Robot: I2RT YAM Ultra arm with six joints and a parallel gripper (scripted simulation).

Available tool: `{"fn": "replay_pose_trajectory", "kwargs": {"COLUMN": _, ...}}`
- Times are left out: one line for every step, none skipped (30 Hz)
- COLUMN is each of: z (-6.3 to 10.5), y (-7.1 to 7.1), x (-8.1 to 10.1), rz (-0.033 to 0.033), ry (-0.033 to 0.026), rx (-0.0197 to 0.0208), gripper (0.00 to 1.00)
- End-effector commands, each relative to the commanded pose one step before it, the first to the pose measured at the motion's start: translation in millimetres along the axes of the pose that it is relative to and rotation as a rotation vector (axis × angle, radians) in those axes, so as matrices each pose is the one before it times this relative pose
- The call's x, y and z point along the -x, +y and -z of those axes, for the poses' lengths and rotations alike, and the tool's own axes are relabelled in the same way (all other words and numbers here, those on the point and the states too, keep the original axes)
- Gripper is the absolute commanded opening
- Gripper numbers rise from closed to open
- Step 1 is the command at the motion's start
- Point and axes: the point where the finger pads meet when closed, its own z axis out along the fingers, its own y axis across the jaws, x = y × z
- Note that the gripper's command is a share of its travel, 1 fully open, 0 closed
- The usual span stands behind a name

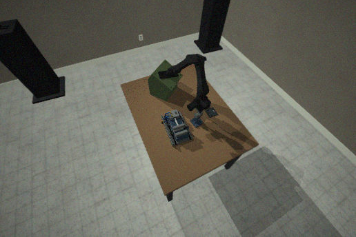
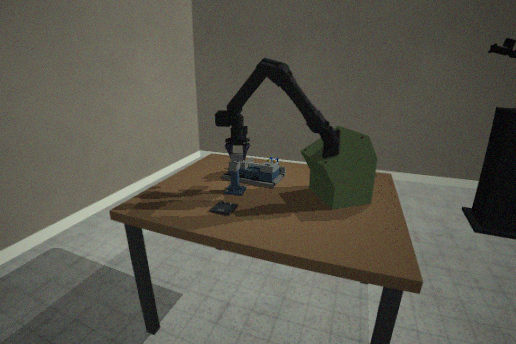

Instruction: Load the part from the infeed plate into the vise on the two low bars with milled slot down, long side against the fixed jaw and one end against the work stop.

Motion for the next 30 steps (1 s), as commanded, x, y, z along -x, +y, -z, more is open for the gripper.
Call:
{"fn": "replay_pose_trajectory", "kwargs": {"z": 13.93, "y": 2.95, "x": 6.98, "rz": -0.01456, "ry": -0.05667, "rx": 0.0414, "gripper": 0.0}}
{"fn": "replay_pose_trajectory", "kwargs": {"z": -0.1, "y": -0.03, "x": -0.49, "rz": 0.001, "ry": -0.00487, "rx": -0.00013, "gripper": 0.0}}
{"fn": "replay_pose_trajectory", "kwargs": {"z": -0.54, "y": -0.49, "x": -2.04, "rz": 0.00394, "ry": -0.00275, "rx": -0.00249, "gripper": 0.0}}
{"fn": "replay_pose_trajectory", "kwargs": {"z": -0.57, "y": -0.56, "x": -2.21, "rz": 0.00427, "ry": -0.00225, "rx": -0.0028, "gripper": 0.0}}
{"fn": "replay_pose_trajectory", "kwargs": {"z": -0.15, "y": -0.29, "x": -0.58, "rz": 0.00094, "ry": -0.0038, "rx": -0.0013, "gripper": 0.0}}
{"fn": "replay_pose_trajectory", "kwargs": {"z": 0.07, "y": -0.01, "x": 0.28, "rz": -0.00066, "ry": -0.00448, "rx": 0.00002, "gripper": 0.0}}
{"fn": "replay_pose_trajectory", "kwargs": {"z": 0.0, "y": 0.0, "x": 0.0, "rz": 0.0, "ry": 0.0, "rx": 0.0, "gripper": 0.0}}
{"fn": "replay_pose_trajectory", "kwargs": {"z": 0.0, "y": 0.0, "x": 0.0, "rz": 0.0, "ry": 0.0, "rx": 0.0, "gripper": 0.0}}
{"fn": "replay_pose_trajectory", "kwargs": {"z": 1.91, "y": 0.8, "x": 7.75, "rz": -0.01647, "ry": -0.01263, "rx": 0.00522, "gripper": 0.0}}
{"fn": "replay_pose_trajectory", "kwargs": {"z": 0.0, "y": 0.08, "x": 0.0, "rz": 0.00009, "ry": -0.00357, "rx": 0.00035, "gripper": 0.0}}
{"fn": "replay_pose_trajectory", "kwargs": {"z": 0.01, "y": 0.08, "x": 0.0, "rz": 0.00008, "ry": -0.00328, "rx": 0.00035, "gripper": 0.0}}
{"fn": "replay_pose_trajectory", "kwargs": {"z": -0.43, "y": -0.33, "x": -1.91, "rz": 0.0039, "ry": -0.00083, "rx": -0.00165, "gripper": 0.0}}
{"fn": "replay_pose_trajectory", "kwargs": {"z": -0.41, "y": -0.2, "x": -1.86, "rz": 0.00394, "ry": -0.00062, "rx": -0.0011, "gripper": 0.0}}
{"fn": "replay_pose_trajectory", "kwargs": {"z": -0.36, "y": -0.11, "x": -1.67, "rz": 0.00362, "ry": -0.00056, "rx": -0.00071, "gripper": 0.0}}
{"fn": "replay_pose_trajectory", "kwargs": {"z": -0.22, "y": -0.07, "x": -1.04, "rz": 0.00226, "ry": -0.001, "rx": -0.00042, "gripper": 0.0}}
{"fn": "replay_pose_trajectory", "kwargs": {"z": 0.05, "y": 0.0, "x": 0.17, "rz": -0.0004, "ry": -0.00211, "rx": 0.00007, "gripper": 0.0}}
{"fn": "replay_pose_trajectory", "kwargs": {"z": 0.3, "y": 0.13, "x": 1.31, "rz": -0.00282, "ry": -0.00316, "rx": 0.00081, "gripper": 0.0}}
{"fn": "replay_pose_trajectory", "kwargs": {"z": 0.37, "y": 0.18, "x": 1.67, "rz": -0.00358, "ry": -0.00333, "rx": 0.00105, "gripper": 0.0}}
{"fn": "replay_pose_trajectory", "kwargs": {"z": 0.24, "y": 0.14, "x": 1.07, "rz": -0.00228, "ry": -0.00244, "rx": 0.00076, "gripper": 0.0}}
{"fn": "replay_pose_trajectory", "kwargs": {"z": -0.01, "y": 0.02, "x": -0.09, "rz": 0.0002, "ry": -0.00093, "rx": 0.00007, "gripper": 0.0}}
{"fn": "replay_pose_trajectory", "kwargs": {"z": -0.12, "y": -0.08, "x": -0.57, "rz": 0.0012, "ry": -0.00019, "rx": -0.00038, "gripper": 0.0}}
{"fn": "replay_pose_trajectory", "kwargs": {"z": -0.09, "y": -0.15, "x": -0.46, "rz": 0.00087, "ry": -0.00014, "rx": -0.00064, "gripper": 0.0}}
{"fn": "replay_pose_trajectory", "kwargs": {"z": -0.07, "y": -0.11, "x": -0.35, "rz": 0.00066, "ry": -0.00012, "rx": -0.00047, "gripper": 0.0}}
{"fn": "replay_pose_trajectory", "kwargs": {"z": 0.0, "y": 0.0, "x": 0.0, "rz": 0.0, "ry": 0.0, "rx": 0.0, "gripper": 0.0}}
{"fn": "replay_pose_trajectory", "kwargs": {"z": 0.0, "y": 0.0, "x": 0.0, "rz": 0.0, "ry": 0.0, "rx": 0.0, "gripper": 0.0}}
{"fn": "replay_pose_trajectory", "kwargs": {"z": -0.05, "y": -0.02, "x": -0.25, "rz": 0.00278, "ry": -0.00008, "rx": -0.00011, "gripper": 0.0}}
{"fn": "replay_pose_trajectory", "kwargs": {"z": -0.03, "y": -0.31, "x": -0.17, "rz": -0.00005, "ry": -0.00005, "rx": -0.00124, "gripper": 0.0}}
{"fn": "replay_pose_trajectory", "kwargs": {"z": -0.01, "y": -2.69, "x": -0.12, "rz": -0.00274, "ry": 0.00002, "rx": -0.01072, "gripper": 0.0}}
{"fn": "replay_pose_trajectory", "kwargs": {"z": 3.64, "y": 6.51, "x": -0.99, "rz": 0.00436, "ry": -0.00009, "rx": 0.01625, "gripper": 0.0}}
{"fn": "replay_pose_trajectory", "kwargs": {"z": 1.11, "y": 3.42, "x": -0.3, "rz": 0.00327, "ry": -0.00006, "rx": 0.01068, "gripper": 0.0}}
